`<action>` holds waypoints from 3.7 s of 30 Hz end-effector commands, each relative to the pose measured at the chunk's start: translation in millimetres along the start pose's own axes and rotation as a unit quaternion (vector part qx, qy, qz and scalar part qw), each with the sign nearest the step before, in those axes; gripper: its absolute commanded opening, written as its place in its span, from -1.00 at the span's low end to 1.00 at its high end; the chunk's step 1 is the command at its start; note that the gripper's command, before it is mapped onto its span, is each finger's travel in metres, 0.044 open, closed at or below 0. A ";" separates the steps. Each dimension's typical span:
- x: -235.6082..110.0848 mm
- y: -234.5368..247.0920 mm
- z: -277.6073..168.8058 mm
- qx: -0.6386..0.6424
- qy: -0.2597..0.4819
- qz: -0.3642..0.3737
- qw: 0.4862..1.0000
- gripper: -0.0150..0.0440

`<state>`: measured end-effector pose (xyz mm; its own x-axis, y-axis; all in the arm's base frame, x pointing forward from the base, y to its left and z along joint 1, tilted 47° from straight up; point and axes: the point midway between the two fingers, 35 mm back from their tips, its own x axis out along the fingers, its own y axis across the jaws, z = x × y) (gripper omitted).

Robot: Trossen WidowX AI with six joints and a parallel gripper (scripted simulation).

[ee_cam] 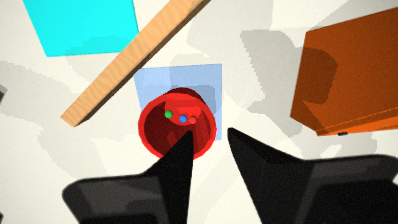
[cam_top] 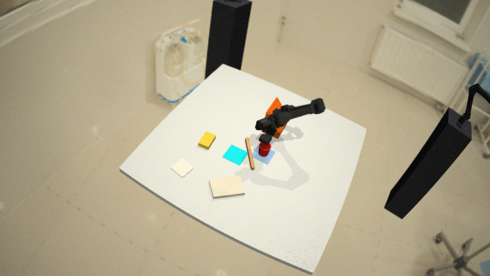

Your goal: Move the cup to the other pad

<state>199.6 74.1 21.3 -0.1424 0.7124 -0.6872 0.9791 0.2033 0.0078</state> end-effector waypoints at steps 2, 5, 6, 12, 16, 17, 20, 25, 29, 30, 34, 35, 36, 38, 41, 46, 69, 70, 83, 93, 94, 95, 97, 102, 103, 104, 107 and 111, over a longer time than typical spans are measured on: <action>9.2 -1.0 -0.4 0.004 0.003 -0.001 1.000 0.01; 14.1 -0.8 -0.4 0.004 0.003 -0.001 1.000 0.01; 15.8 -0.8 -0.4 0.004 0.003 -0.001 1.000 0.01; 25.8 -1.0 -0.6 0.004 0.003 -0.001 1.000 0.01; 32.4 -1.3 -1.0 0.004 0.004 -0.001 1.000 0.01; 34.1 -1.4 -1.1 0.004 0.004 -0.001 1.000 0.01; 39.0 -1.9 -1.5 0.003 0.005 -0.001 1.000 0.01; 47.1 -2.9 -2.4 0.003 0.006 -0.001 1.000 0.01; 49.4 -3.3 -2.6 0.003 0.007 -0.001 1.000 0.01; 49.4 -3.3 -2.6 0.003 0.007 -0.001 1.000 0.01; 47.5 -1.9 -1.9 0.000 0.003 -0.001 1.000 -0.26; 47.5 -1.9 -1.9 0.000 0.003 -0.001 1.000 -0.35; 47.5 -1.9 -1.9 0.000 0.003 -0.001 1.000 -0.37; 47.5 -1.9 -1.9 0.000 0.003 -0.001 1.000 -0.41; 47.5 -1.9 -1.9 0.000 0.003 -0.001 1.000 -0.48; 46.2 -1.7 -1.8 0.000 0.003 -0.001 1.000 -0.49; -4.7 -2.4 -0.2 0.003 0.005 -0.001 1.000 -0.49; -4.7 -2.6 -0.3 0.003 0.005 -0.001 1.000 -0.49; -2.7 -2.9 -0.6 0.006 0.008 -0.001 1.000 -0.49; -3.1 1.6 4.8 0.006 0.007 -0.001 1.000 -0.49; -3.1 2.6 6.1 0.005 0.007 -0.001 1.000 -0.49; -3.2 3.6 7.4 0.005 0.007 -0.001 1.000 -0.49; -3.3 5.6 10.0 0.005 0.007 -0.001 1.000 -0.49; -3.5 10.6 16.2 0.004 0.006 -0.001 1.000 -0.49; -3.5 11.7 17.6 0.004 0.006 -0.001 1.000 -0.49; -3.6 12.7 18.9 0.004 0.006 -0.001 1.000 -0.49; -3.7 15.9 22.9 0.004 0.005 -0.001 1.000 -0.49; -3.9 20.1 28.3 0.003 0.005 -0.001 1.000 -0.49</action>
<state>218.8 59.5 6.6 -0.1469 0.7236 -0.6744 0.9808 0.1950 -0.0045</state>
